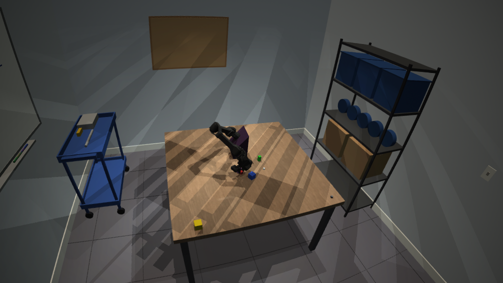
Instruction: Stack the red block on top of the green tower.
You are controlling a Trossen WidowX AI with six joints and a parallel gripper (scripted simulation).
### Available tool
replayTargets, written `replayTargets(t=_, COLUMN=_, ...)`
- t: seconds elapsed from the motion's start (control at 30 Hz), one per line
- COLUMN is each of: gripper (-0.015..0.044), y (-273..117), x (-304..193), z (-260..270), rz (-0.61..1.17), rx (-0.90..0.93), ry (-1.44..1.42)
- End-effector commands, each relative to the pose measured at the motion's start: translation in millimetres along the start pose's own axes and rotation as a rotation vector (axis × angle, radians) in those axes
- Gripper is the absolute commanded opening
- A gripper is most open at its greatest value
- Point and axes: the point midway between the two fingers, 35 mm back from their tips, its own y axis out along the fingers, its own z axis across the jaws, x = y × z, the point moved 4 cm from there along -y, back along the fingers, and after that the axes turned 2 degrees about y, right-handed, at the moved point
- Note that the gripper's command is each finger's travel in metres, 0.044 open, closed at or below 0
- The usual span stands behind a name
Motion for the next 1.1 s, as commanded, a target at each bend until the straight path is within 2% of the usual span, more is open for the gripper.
replayTargets(t=0.0, gripper=0.0, y=0, x=0, z=0, rz=0.0, rx=-0.003, ry=-0.003)
replayTargets(t=0.77, gripper=0.0, y=-1, x=0, z=0, rz=0.0, rx=-0.003, ry=-0.003)
replayTargets(t=1.07, gripper=0.0, y=-39, x=1, z=0, rz=-0.002, rx=-0.001, ry=-0.002)
